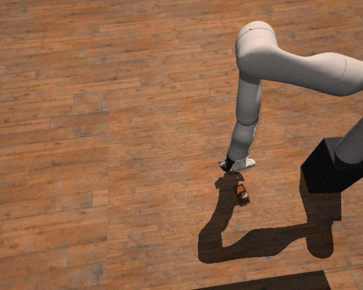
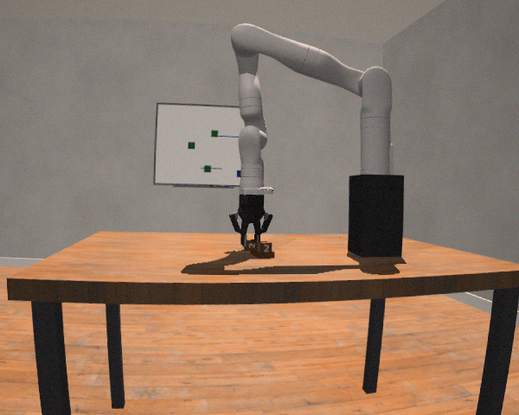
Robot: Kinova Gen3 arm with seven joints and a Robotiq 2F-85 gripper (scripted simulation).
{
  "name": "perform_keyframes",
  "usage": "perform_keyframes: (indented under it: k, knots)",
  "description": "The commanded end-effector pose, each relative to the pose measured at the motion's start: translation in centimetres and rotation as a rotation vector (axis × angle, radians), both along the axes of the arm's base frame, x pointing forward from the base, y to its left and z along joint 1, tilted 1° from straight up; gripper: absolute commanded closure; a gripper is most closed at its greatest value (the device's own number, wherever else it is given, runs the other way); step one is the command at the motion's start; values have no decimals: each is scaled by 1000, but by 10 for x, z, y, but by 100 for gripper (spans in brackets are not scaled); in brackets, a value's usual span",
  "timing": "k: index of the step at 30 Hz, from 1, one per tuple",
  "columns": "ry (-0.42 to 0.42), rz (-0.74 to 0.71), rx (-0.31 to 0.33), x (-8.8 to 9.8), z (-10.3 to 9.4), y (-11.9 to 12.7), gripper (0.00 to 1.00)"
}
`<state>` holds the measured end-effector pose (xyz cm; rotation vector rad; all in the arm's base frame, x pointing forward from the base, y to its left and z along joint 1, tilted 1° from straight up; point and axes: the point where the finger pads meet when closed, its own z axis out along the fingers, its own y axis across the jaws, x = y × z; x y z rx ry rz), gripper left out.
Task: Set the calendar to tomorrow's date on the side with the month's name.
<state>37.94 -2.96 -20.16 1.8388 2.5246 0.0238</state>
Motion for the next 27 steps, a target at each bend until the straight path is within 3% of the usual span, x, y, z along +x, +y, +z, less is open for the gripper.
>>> perform_keyframes:
  k: [1,7,19,27]
  knots:
    - [-1,0,0,1,2,0,72]
    - [-1,0,0,0,16,0,72]
    - [-1,0,0,-2,94,0,72]
    - [-1,0,0,-2,100,0,72]
